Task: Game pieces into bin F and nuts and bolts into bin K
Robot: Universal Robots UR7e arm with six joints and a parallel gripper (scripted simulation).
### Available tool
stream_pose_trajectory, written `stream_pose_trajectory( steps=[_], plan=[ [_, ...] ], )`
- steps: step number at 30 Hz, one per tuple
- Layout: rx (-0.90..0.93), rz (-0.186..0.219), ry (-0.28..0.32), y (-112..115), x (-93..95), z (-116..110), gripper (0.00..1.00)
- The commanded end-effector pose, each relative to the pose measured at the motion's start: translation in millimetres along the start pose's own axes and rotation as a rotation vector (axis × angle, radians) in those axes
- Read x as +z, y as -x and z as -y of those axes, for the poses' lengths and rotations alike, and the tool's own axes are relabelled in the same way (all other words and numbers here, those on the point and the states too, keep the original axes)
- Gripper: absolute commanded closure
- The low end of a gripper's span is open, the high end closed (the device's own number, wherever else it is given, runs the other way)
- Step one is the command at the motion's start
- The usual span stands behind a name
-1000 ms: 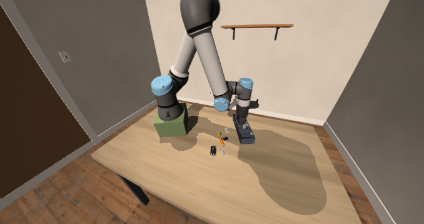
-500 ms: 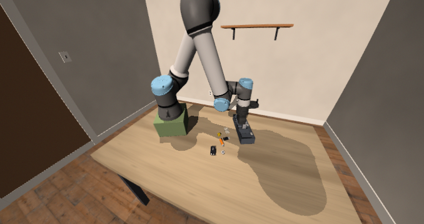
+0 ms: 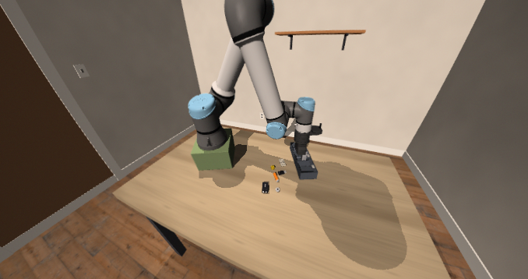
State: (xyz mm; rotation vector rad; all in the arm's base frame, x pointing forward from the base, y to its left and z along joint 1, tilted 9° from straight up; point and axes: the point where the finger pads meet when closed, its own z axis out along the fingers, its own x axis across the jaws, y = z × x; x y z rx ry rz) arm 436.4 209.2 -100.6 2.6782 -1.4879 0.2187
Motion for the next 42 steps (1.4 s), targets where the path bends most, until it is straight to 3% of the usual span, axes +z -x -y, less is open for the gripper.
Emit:
stream_pose_trajectory(
  steps=[1,28,35,42],
  plan=[
    [0.000,0.000,-0.001,0,-0.5,0,0.69],
    [0.000,0.000,-0.002,0,-29.8,0,0.69],
    [0.000,0.000,-0.002,0,-57.8,0,0.69],
    [0.000,0.000,-0.002,0,-59.9,0,0.69]
  ],
)
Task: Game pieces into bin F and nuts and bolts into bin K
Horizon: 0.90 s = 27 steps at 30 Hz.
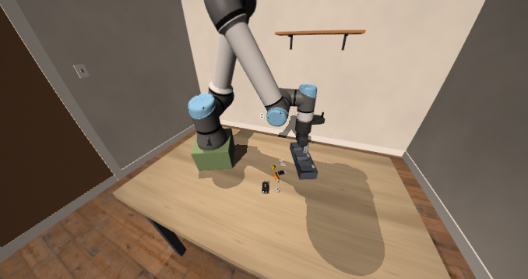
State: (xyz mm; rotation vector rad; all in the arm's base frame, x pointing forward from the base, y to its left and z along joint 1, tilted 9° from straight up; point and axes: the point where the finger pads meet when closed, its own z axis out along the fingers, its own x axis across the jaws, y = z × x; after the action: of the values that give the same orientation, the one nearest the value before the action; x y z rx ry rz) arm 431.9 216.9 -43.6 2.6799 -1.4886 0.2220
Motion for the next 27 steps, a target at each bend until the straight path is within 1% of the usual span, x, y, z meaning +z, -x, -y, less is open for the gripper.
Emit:
stream_pose_trajectory(
  steps=[1,14,16,19,26,27],
  plan=[
    [0.000,0.000,0.001,5,-2.1,0,0.69],
    [0.000,0.001,0.001,70,-2.2,0,0.69],
    [0.000,0.001,0.001,70,-2.2,0,0.69],
    [0.000,0.001,0.001,84,-2.2,0,0.69],
    [0.000,0.001,0.001,84,-2.2,0,0.69],
    [0.000,0.001,0.001,84,0.4,0,0.69]
  ],
)
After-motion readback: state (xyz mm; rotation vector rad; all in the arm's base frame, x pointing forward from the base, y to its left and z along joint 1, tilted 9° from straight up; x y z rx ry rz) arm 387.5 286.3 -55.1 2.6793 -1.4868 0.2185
